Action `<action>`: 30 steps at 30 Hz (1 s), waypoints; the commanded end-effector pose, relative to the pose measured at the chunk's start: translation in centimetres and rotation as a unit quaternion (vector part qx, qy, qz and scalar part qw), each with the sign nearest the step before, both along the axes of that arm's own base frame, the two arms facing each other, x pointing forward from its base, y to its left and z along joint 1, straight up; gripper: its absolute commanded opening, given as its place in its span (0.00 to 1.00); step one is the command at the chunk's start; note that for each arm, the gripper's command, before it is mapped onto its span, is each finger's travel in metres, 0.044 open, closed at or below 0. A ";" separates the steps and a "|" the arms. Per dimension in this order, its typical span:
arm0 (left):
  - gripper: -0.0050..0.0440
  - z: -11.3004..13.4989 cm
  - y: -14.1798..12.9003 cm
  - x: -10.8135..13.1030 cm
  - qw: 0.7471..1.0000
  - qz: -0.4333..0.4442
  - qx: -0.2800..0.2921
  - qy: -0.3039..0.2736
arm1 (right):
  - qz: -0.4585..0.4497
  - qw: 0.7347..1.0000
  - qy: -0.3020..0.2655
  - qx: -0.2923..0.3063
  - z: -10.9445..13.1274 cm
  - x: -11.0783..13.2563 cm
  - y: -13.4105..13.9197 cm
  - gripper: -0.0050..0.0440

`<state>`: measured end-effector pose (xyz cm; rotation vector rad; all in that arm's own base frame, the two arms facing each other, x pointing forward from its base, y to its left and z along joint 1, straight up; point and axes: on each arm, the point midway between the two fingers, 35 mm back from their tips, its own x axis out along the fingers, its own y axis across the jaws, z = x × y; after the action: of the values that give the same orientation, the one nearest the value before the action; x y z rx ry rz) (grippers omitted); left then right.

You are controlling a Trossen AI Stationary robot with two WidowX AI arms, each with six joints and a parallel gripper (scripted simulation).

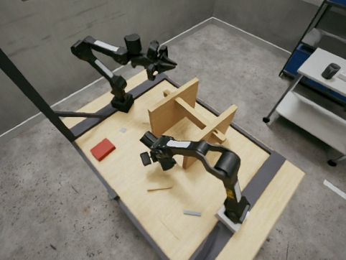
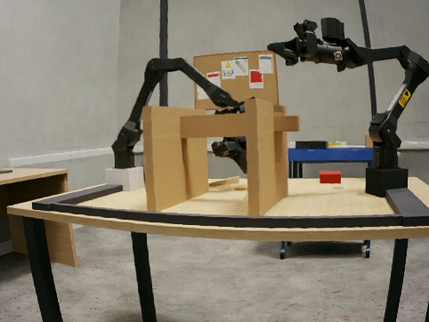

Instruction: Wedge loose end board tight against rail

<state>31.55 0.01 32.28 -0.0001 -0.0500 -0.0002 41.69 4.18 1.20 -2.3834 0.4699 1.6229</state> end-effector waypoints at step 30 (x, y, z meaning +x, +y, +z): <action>0.27 1.0 0.0 0.0 1.000 0.000 0.001 -0.011 | 0.002 1.000 -0.006 0.003 -1.1 0.8 -0.3 0.31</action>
<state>31.55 0.01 32.28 -0.0001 -0.0500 -0.0002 41.95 3.90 -0.65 -2.3781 0.4681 1.6393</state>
